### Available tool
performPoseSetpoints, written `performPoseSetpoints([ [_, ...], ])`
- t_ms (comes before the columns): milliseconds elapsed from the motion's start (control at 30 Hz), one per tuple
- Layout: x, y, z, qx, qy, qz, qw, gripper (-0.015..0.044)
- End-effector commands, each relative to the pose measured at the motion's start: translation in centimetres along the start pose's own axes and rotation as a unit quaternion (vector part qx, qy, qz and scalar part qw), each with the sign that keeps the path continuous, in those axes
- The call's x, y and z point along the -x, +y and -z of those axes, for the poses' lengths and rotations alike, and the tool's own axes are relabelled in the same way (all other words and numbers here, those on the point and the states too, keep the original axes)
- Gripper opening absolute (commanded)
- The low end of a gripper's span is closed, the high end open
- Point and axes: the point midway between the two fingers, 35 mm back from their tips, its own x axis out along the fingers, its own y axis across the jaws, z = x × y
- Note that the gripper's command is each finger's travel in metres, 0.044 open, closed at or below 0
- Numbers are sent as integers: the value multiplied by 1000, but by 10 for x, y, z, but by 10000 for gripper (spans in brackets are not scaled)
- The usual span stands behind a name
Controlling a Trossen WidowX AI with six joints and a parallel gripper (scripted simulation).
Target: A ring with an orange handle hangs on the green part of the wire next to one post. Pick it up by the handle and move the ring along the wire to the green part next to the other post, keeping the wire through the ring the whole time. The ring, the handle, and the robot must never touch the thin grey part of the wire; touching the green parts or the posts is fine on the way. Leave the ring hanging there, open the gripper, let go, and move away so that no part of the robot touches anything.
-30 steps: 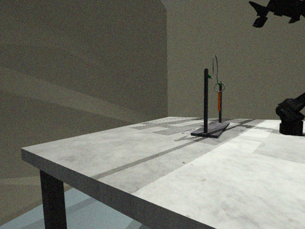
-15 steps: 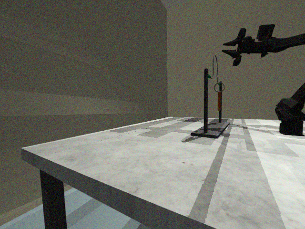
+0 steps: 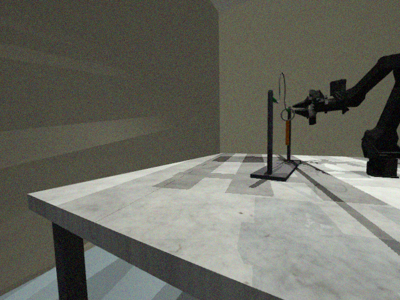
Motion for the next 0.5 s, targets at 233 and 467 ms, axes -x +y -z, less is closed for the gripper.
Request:
performPoseSetpoints([
  [233,25,88,71,-207,34,-14,978,160],
  [467,48,152,86,-347,52,-14,936,160],
])
